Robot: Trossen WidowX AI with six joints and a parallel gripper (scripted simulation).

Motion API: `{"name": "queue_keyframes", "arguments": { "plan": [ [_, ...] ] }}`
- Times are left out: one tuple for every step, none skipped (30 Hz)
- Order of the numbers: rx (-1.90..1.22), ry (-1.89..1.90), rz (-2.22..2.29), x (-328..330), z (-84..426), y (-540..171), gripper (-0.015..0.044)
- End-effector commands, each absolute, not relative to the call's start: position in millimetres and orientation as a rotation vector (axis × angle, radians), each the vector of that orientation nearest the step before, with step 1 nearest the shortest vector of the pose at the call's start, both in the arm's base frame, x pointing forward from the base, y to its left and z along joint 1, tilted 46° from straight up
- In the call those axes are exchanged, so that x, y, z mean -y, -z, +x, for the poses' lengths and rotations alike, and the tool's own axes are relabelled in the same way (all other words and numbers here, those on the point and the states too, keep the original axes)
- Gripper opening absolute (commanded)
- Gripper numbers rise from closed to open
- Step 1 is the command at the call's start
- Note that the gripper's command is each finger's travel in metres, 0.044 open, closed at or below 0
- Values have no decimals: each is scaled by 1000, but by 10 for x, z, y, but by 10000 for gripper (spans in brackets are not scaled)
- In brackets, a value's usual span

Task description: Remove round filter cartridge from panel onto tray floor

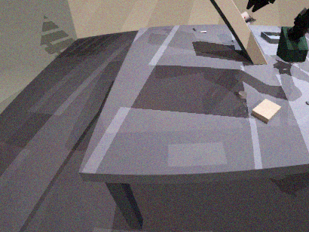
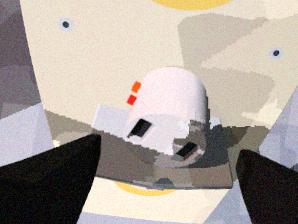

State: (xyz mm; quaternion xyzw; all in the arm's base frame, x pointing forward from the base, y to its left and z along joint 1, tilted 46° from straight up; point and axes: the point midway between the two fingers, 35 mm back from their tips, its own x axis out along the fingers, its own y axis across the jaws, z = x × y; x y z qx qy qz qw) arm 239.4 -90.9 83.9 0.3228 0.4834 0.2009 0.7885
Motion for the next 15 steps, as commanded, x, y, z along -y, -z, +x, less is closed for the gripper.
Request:
{"name": "queue_keyframes", "arguments": {
  "plan": [
    [-1050, -431, 704, 861, 2418, -772, 305],
    [-1050, -431, 704, 851, 2425, -762, 305],
    [-1050, -431, 704, 841, 2433, -751, 305],
    [-1050, -431, 704, 831, 2440, -741, 305],
    [-1050, -431, 704, 820, 2448, -731, 305],
    [-1050, -431, 704, 810, 2455, -721, 305],
    [-1049, -431, 704, 799, 2462, -711, 305],
    [-1049, -431, 704, 789, 2470, -701, 305],
    [-1049, -431, 704, 778, 2477, -692, 305],
    [-1049, -431, 704, 767, 2484, -682, 305],
    [-1049, -431, 704, 756, 2491, -672, 305],
    [-1049, -431, 704, 746, 2498, -663, 305],
    [-1048, -432, 704, 735, 2505, -653, 305],
    [-1048, -432, 704, 723, 2511, -644, 305],
    [-1048, -432, 704, 712, 2518, -635, 305]
  ]
}}
